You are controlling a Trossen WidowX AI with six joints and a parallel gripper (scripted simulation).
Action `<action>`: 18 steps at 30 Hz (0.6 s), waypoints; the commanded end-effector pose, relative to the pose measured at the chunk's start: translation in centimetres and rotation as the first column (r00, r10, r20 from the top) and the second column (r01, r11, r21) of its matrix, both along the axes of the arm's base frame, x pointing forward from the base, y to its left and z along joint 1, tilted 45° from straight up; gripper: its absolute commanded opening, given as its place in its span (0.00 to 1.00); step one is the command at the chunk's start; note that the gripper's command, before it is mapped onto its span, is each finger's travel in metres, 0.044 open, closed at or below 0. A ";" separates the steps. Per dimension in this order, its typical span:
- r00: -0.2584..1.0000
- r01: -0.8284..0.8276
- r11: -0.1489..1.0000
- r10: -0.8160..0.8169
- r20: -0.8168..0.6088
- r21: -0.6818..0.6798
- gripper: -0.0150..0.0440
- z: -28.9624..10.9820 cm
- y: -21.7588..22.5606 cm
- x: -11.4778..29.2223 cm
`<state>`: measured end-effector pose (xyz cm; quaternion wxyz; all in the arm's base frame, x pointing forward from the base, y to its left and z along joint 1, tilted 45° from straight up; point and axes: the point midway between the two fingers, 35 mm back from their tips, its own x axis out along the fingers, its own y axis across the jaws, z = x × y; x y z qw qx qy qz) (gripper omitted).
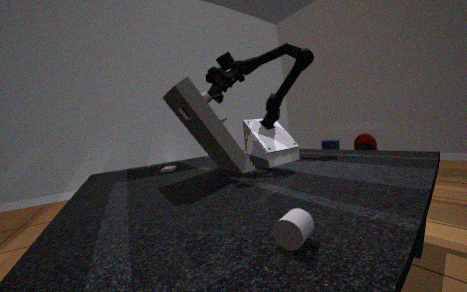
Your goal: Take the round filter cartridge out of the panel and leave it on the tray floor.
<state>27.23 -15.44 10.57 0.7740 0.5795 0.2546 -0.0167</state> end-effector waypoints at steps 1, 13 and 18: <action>1.000 -0.004 1.000 0.004 0.014 -0.012 0.25 0.7 -0.2 -0.3; 1.000 -0.004 1.000 0.004 0.014 -0.012 0.25 -1.5 1.9 -1.3; 1.000 -0.004 1.000 0.004 0.014 -0.012 0.25 -2.6 3.1 -1.9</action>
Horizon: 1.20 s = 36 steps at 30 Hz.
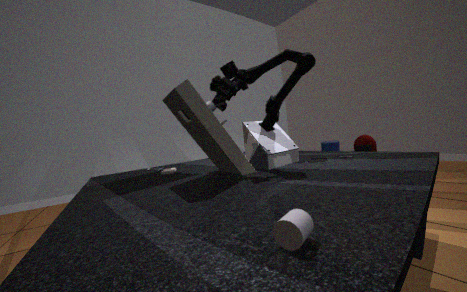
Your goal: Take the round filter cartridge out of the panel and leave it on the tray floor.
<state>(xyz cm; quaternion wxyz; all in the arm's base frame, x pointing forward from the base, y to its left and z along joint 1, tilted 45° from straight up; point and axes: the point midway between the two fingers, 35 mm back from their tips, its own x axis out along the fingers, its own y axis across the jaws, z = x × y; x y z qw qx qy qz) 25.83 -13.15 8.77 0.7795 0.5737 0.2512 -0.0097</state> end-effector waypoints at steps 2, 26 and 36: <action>1.000 0.006 1.000 -0.006 -0.002 0.001 0.25 -1.2 1.3 -0.8; 1.000 -0.001 1.000 0.001 -0.001 0.005 0.41 -2.2 2.5 -1.4; 1.000 0.006 1.000 -0.006 -0.002 0.000 0.41 1.3 -1.4 0.7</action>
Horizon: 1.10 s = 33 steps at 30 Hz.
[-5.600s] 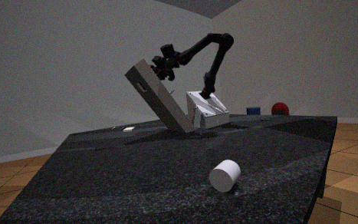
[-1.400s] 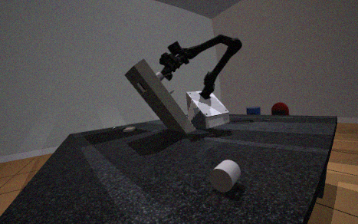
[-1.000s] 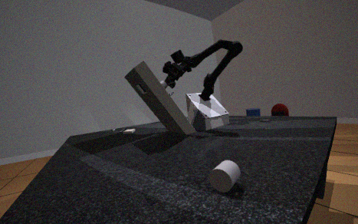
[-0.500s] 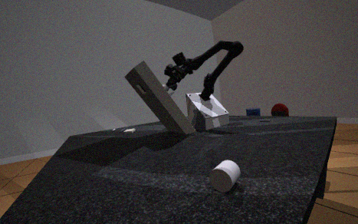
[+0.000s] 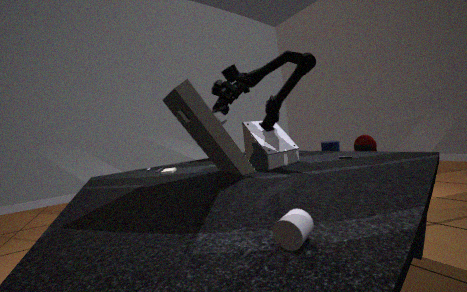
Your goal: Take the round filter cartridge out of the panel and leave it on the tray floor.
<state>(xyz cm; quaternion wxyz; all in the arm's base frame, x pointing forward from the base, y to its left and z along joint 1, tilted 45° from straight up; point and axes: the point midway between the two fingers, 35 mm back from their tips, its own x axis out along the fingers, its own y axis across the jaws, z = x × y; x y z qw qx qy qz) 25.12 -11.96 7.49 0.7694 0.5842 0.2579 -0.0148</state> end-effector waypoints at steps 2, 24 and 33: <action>1.000 0.001 1.000 0.000 0.019 -0.026 0.41 3.6 -3.5 1.9; 0.960 -0.276 0.940 0.263 -0.092 -0.198 0.77 3.5 -3.5 0.0; 0.851 -0.524 0.804 0.497 -0.168 -0.280 0.77 0.4 0.6 -1.5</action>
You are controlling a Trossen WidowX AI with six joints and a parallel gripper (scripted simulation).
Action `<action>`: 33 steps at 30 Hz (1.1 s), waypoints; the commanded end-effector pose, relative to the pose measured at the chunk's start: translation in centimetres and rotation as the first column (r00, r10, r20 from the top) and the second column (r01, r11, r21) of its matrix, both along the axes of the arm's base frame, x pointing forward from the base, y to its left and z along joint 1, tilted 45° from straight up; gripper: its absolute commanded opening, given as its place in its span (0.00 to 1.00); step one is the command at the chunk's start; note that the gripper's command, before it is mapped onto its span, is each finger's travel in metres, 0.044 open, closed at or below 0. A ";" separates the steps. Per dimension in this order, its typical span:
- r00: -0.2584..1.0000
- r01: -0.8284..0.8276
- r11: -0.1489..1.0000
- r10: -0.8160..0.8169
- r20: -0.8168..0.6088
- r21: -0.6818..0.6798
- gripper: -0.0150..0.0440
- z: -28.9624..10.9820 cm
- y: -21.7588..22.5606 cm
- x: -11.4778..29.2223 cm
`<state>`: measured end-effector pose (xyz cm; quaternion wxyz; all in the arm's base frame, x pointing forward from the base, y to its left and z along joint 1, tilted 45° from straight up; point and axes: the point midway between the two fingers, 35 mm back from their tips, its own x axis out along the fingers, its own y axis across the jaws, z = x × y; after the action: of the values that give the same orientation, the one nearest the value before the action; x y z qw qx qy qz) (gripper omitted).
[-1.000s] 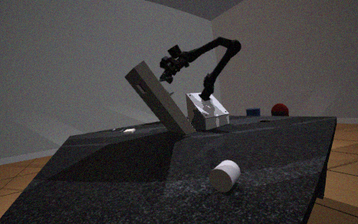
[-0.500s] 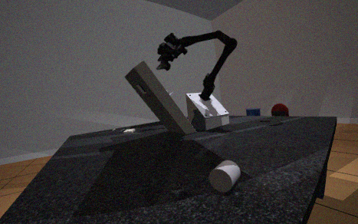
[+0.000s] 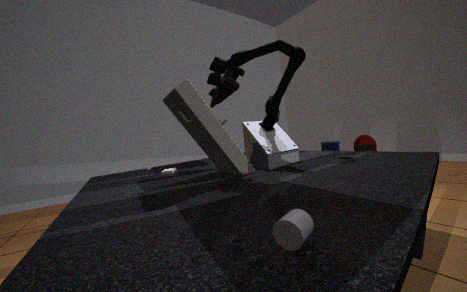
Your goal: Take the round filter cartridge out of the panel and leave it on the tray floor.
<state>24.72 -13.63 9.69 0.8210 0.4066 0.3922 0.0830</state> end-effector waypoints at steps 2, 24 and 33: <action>0.990 -0.141 0.989 0.140 -0.031 -0.041 0.77 -1.8 2.3 -1.2; 0.990 -0.141 0.989 0.140 -0.032 -0.043 0.77 -3.7 3.8 0.7; 0.990 -0.141 0.989 0.140 -0.029 -0.042 0.77 -4.5 4.6 1.5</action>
<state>26.17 -9.53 5.76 0.8198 0.3572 0.4288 0.1283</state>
